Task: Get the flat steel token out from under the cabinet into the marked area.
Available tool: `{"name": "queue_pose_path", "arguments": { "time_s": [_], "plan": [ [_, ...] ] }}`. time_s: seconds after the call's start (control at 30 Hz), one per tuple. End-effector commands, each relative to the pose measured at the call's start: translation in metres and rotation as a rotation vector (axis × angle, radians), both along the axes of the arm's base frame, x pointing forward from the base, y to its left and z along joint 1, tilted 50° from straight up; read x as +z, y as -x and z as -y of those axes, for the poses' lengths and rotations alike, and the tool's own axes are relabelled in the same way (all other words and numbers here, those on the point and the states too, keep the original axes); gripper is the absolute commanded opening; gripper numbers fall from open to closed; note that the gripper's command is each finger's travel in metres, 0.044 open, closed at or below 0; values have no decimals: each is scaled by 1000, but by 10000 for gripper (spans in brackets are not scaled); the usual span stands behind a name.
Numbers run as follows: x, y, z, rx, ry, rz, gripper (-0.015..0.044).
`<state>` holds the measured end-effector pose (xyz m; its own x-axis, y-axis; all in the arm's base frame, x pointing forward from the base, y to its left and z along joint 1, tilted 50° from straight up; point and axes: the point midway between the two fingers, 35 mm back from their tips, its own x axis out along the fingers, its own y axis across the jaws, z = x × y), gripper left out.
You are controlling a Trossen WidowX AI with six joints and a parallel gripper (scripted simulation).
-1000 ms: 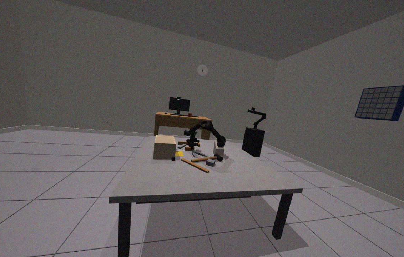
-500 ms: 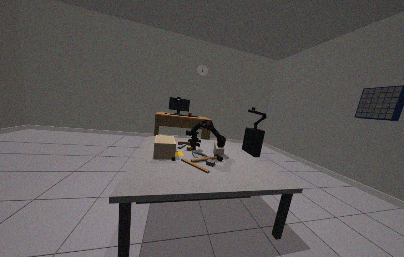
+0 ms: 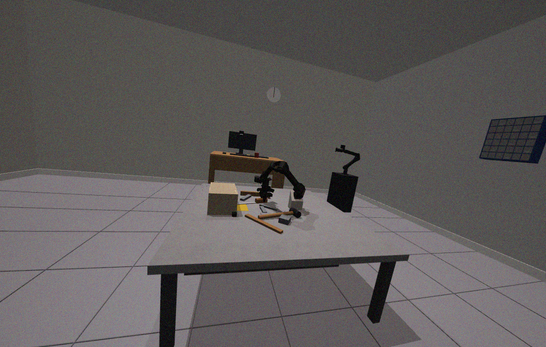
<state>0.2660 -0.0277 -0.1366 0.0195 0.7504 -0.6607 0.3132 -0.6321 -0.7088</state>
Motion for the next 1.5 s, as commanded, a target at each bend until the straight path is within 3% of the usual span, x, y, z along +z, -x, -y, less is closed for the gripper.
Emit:
{"name": "queue_pose_path", "arguments": {
  "time_s": [0.0, 1.47],
  "plan": [
    [-3, 12, 1, -5, -6, -7, 0],
    [14, 31, -8, -69, -9, -82, 0]
  ]
}}
